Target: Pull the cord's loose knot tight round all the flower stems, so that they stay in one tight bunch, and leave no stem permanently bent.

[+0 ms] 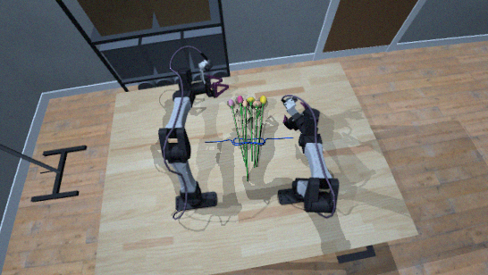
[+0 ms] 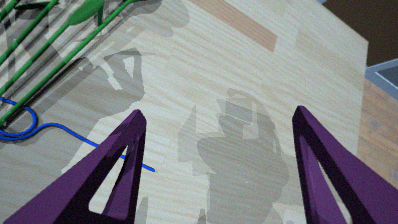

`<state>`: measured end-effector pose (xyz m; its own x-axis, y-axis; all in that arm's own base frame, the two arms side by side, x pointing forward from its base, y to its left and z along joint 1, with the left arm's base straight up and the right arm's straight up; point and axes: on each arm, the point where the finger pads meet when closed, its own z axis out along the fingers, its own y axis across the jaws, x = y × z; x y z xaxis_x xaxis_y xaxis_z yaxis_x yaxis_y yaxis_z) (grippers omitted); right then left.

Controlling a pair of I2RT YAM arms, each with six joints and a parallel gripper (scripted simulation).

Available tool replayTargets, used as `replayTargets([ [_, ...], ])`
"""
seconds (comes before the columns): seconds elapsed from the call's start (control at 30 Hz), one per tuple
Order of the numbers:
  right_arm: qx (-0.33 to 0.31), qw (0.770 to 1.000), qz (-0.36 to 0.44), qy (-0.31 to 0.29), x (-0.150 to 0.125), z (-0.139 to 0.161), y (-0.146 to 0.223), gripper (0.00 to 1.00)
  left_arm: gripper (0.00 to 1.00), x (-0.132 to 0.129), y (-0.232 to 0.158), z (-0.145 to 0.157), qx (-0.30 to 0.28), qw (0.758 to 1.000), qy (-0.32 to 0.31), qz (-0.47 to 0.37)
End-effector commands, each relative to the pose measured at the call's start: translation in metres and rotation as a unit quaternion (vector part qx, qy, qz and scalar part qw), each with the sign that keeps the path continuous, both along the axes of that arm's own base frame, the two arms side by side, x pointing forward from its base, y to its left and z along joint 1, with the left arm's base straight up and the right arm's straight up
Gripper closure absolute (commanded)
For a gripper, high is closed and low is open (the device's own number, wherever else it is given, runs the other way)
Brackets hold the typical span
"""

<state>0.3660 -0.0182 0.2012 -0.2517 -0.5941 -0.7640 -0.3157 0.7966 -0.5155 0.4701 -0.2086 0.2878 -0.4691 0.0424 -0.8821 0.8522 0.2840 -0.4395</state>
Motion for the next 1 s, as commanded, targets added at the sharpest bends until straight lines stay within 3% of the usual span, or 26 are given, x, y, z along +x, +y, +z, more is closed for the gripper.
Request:
replayTargets([
  [0.0, -0.001, 1.0, 0.001, -0.007, 0.001, 0.005, 0.0, 0.0, 0.0, -0.001, 0.0, 0.006, -0.001, 1.0, -0.008, -0.001],
  [0.57, -0.001, 1.0, 0.001, -0.007, 0.001, 0.005, 0.0, 0.0, 0.0, -0.001, 0.0, 0.006, -0.001, 1.0, -0.008, -0.001],
  [0.77, 0.047, 0.997, -0.038, 0.055, -0.013, -0.023, 0.002, 0.68, 0.68, -0.005, 0.006, -0.012, 0.02, 0.997, 0.066, 0.044],
  [0.8, 0.058, 0.995, -0.047, 0.068, -0.016, -0.029, 0.004, 0.73, 0.73, -0.006, 0.007, -0.018, 0.026, 0.995, 0.084, 0.055],
  [0.97, 0.133, 0.97, -0.127, 0.157, -0.035, -0.063, 0.016, 0.73, 0.73, -0.027, 0.024, -0.071, 0.08, 0.959, 0.233, 0.141],
])
